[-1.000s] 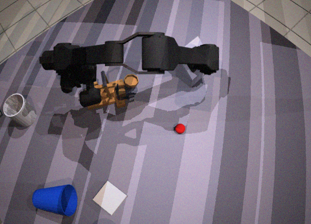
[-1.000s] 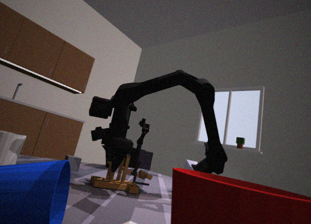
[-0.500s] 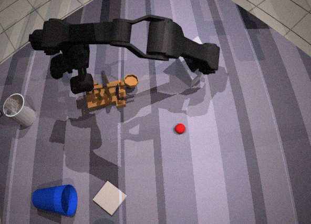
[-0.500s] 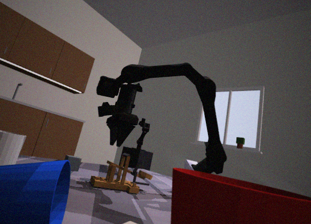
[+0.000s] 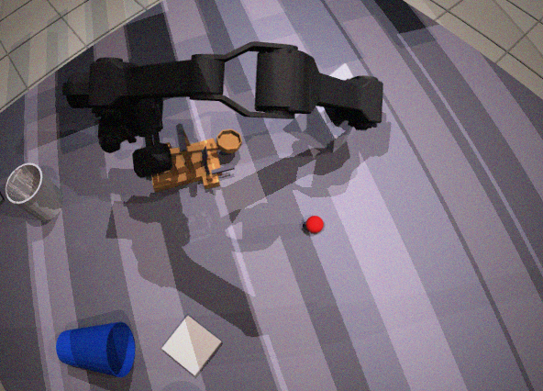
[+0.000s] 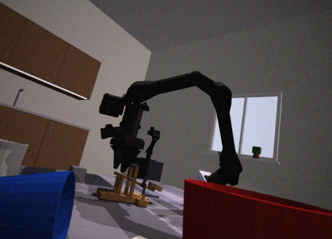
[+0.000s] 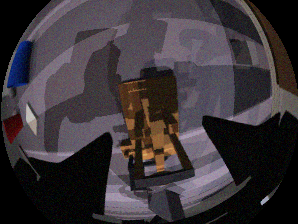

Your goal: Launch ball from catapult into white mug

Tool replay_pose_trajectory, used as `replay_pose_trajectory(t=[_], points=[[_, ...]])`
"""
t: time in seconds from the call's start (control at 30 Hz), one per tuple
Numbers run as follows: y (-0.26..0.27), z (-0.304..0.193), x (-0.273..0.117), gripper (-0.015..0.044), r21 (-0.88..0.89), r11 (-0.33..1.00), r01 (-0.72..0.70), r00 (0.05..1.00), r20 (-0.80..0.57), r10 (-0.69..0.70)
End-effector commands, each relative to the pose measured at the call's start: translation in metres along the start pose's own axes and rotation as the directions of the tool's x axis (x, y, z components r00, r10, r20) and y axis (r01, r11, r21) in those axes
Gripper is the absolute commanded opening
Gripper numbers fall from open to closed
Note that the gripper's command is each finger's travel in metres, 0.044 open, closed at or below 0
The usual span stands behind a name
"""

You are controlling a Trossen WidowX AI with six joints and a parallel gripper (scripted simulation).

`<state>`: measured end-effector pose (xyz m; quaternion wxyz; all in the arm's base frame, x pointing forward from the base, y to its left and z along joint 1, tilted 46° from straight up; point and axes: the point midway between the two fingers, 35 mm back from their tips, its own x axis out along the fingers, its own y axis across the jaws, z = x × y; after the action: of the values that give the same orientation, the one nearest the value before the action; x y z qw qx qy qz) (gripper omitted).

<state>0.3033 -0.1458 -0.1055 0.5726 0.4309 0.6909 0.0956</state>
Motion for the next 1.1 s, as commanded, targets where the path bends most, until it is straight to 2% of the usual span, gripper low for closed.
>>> replay_pose_trajectory(t=[0.0, 0.9, 1.07], points=[[0.001, -0.001, 0.008, 0.044, 0.005, 1.0, -0.004, 1.0, -0.004, 0.004], [0.002, -0.002, 0.05, 0.044, 0.005, 1.0, -0.007, 1.0, -0.005, 0.007], [0.001, -0.001, 0.046, 0.0309, 0.0, 1.0, -0.002, 1.0, -0.004, 0.002]])
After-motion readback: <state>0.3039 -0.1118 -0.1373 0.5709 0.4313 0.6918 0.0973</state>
